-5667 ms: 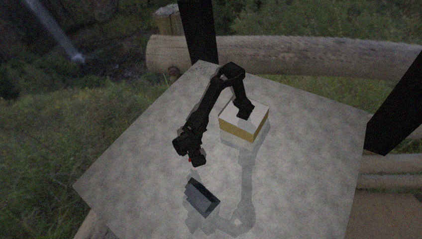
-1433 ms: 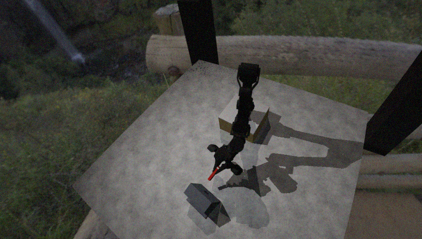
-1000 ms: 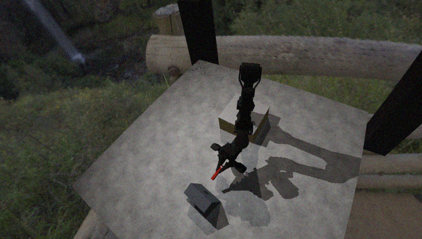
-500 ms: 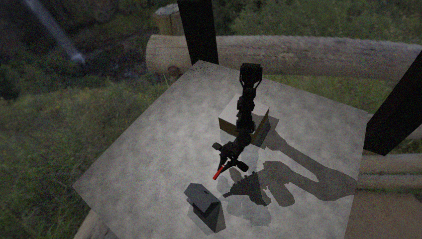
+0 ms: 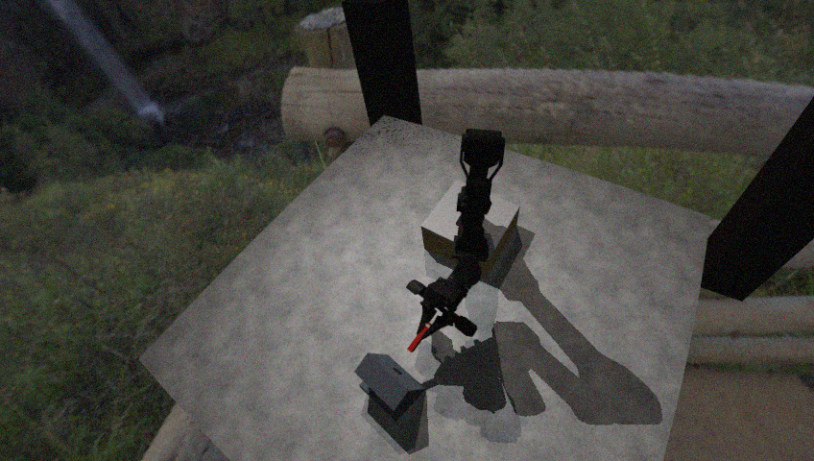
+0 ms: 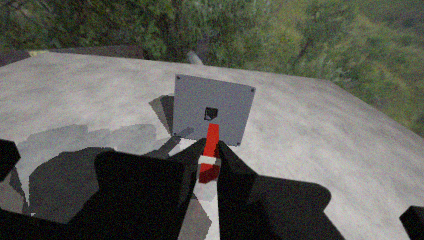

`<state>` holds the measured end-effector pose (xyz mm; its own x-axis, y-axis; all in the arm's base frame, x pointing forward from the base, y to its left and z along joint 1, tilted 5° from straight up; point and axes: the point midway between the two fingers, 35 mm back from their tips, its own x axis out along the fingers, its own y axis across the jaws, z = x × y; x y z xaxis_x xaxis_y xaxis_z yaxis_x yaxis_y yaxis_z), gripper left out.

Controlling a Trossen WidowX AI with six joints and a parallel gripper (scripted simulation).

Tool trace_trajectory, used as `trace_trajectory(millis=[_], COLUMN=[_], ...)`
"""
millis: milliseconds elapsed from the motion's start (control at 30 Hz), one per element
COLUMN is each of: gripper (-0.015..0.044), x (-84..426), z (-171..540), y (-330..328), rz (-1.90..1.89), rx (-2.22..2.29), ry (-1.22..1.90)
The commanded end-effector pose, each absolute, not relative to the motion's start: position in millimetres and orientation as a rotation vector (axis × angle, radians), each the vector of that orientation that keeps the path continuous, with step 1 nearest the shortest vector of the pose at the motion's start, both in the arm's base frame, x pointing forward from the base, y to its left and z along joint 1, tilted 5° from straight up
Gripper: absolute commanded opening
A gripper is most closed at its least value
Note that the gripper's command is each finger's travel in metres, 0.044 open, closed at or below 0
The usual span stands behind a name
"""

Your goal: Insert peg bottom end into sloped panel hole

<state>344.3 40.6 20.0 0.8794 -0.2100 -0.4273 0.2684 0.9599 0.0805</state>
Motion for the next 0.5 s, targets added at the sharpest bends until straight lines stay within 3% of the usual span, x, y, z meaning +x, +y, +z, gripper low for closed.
trace_trajectory(millis=[0,467], gripper=[0.0,0.0], x=[348.1,359.7], z=[18.0,13.9], y=[41.1,40.0], rz=[-0.244,-0.236], rx=[0.136,0.139], ry=[0.427,0.409])
